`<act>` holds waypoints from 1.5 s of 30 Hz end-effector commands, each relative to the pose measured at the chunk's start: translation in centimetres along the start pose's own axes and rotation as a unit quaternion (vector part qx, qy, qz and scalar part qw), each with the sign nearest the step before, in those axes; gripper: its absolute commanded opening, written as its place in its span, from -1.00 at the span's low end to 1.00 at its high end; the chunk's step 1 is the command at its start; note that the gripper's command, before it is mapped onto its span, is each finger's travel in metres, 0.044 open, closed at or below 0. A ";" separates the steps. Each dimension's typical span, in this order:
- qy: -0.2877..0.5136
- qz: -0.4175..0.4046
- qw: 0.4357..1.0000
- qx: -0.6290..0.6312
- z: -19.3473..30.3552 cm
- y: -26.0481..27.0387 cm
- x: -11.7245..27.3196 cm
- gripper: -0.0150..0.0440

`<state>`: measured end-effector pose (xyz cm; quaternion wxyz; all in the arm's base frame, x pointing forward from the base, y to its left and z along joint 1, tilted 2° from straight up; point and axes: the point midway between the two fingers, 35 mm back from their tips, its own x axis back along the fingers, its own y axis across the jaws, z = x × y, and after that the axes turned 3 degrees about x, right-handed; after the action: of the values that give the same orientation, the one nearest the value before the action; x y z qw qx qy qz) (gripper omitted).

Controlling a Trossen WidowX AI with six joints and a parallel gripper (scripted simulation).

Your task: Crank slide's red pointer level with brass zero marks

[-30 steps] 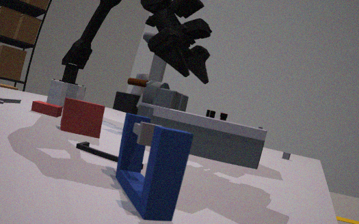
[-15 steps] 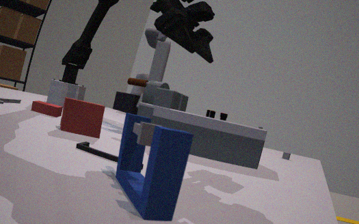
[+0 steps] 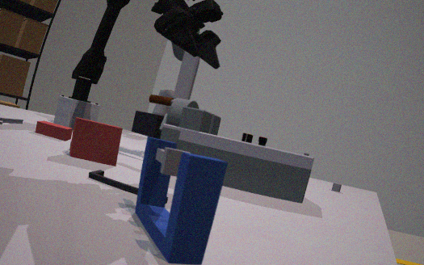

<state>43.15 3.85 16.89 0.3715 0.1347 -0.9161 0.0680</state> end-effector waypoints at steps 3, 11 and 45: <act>-0.009 -0.010 1.000 0.023 2.7 0.0 1.8 1.00; -0.021 -0.018 0.999 0.044 5.4 0.2 3.5 1.00; -0.021 -0.018 0.999 0.044 10.1 0.1 -1.9 1.00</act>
<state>37.79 2.00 9.04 0.3464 0.1652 -0.9182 0.0977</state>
